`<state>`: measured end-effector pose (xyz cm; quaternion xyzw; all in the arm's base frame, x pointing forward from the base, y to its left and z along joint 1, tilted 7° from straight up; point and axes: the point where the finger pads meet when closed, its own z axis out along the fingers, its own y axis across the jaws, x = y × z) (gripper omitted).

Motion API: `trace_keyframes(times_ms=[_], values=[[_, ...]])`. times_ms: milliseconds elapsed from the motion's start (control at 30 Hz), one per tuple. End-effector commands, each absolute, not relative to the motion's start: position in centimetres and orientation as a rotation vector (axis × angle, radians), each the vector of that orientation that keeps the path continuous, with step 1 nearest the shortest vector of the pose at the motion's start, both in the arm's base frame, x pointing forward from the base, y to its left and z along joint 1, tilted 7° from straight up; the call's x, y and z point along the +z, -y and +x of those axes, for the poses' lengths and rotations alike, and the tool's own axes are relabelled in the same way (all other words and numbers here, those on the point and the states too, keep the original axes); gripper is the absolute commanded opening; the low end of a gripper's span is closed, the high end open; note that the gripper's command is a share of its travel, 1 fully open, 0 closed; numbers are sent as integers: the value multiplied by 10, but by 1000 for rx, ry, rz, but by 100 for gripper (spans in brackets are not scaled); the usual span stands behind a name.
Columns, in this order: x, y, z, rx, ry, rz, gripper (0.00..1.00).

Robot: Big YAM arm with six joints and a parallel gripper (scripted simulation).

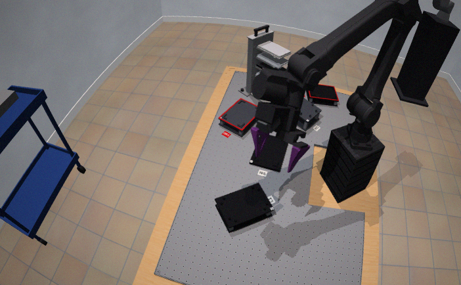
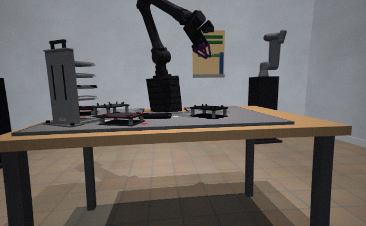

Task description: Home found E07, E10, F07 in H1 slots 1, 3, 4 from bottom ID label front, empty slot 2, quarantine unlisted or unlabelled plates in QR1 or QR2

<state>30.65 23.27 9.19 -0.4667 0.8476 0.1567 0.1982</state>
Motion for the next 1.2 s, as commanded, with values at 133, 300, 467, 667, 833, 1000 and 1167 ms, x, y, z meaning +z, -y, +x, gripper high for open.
trace_keyframes(times_ms=[133, 300, 467, 667, 833, 1000, 1167], values=[[95, -234, 309, 438, -2362, -1304, 100], [95, -234, 309, 438, -2362, -1304, 100], [95, -234, 309, 438, -2362, -1304, 100], [112, -226, 331, 387, -2425, -1160, 0], [93, -207, 327, 366, -2512, -1100, 0], [94, -193, 337, 310, -2581, -983, 0], [102, -187, 347, 280, -2607, -901, 0]])
